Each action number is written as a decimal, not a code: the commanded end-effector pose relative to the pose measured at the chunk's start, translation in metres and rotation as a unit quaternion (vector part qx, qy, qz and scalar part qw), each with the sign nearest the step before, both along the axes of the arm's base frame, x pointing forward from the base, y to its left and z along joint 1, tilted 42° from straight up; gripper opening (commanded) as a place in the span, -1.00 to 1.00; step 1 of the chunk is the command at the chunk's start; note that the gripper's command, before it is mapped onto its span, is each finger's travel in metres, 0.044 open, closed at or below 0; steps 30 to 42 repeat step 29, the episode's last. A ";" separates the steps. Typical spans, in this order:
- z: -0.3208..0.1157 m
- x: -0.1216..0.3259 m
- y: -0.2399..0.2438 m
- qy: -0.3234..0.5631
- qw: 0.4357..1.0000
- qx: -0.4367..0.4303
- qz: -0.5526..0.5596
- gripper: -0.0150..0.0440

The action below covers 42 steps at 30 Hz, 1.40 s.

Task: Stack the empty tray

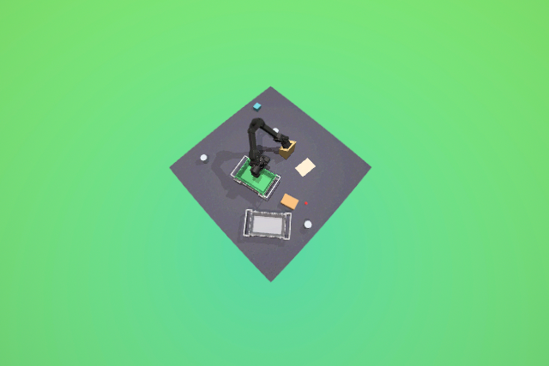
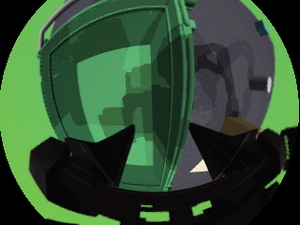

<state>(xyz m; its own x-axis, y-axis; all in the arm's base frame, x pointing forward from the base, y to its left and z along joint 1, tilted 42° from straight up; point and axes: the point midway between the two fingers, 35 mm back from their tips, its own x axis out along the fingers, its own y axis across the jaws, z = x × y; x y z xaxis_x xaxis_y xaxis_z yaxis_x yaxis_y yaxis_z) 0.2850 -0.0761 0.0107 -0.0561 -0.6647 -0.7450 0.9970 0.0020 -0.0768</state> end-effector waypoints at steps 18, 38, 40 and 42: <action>0.045 0.009 0.044 0.001 1.000 0.004 0.001 1.00; 0.081 -0.001 0.073 0.002 1.000 0.002 0.002 1.00; 0.081 -0.001 0.073 0.002 1.000 0.002 0.002 1.00; 0.081 -0.001 0.073 0.002 1.000 0.002 0.002 1.00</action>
